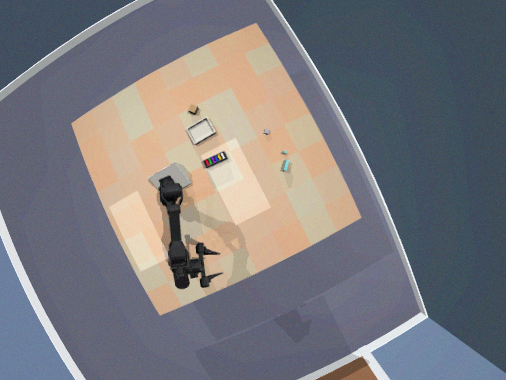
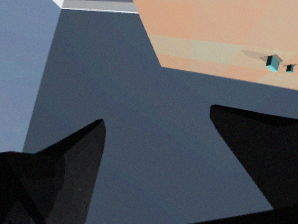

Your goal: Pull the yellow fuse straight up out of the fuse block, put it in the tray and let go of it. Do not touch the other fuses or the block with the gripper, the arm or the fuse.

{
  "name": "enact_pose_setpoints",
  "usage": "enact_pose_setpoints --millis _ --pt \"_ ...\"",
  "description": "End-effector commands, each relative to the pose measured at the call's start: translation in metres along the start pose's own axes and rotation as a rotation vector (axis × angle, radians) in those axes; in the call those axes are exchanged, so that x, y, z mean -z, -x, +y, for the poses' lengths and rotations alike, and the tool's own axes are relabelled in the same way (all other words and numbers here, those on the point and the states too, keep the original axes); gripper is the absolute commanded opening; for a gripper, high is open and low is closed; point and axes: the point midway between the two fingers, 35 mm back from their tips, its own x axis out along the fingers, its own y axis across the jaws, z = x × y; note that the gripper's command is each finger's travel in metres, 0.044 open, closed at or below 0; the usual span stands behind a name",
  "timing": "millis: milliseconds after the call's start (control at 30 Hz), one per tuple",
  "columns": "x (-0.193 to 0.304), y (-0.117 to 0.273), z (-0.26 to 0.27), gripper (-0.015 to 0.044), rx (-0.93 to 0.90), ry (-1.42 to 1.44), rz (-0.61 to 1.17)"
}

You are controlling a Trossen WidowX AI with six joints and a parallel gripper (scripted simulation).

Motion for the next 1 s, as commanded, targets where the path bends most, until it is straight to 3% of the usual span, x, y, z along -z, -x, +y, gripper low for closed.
enact_pose_setpoints --millis 0,167,400,667,967 --pt "0.000 0.000 0.000 0.0374 0.000 0.003 0.001" --pt "-0.017 -0.014 0.001 0.0243 -0.001 0.091 0.036" --pt "-0.058 -0.061 -0.012 0.0065 0.048 0.236 0.047" --pt "-0.084 -0.118 -0.054 0.0065 0.192 0.423 0.049" --pt "-0.078 -0.198 -0.180 0.0065 0.588 0.869 0.212"
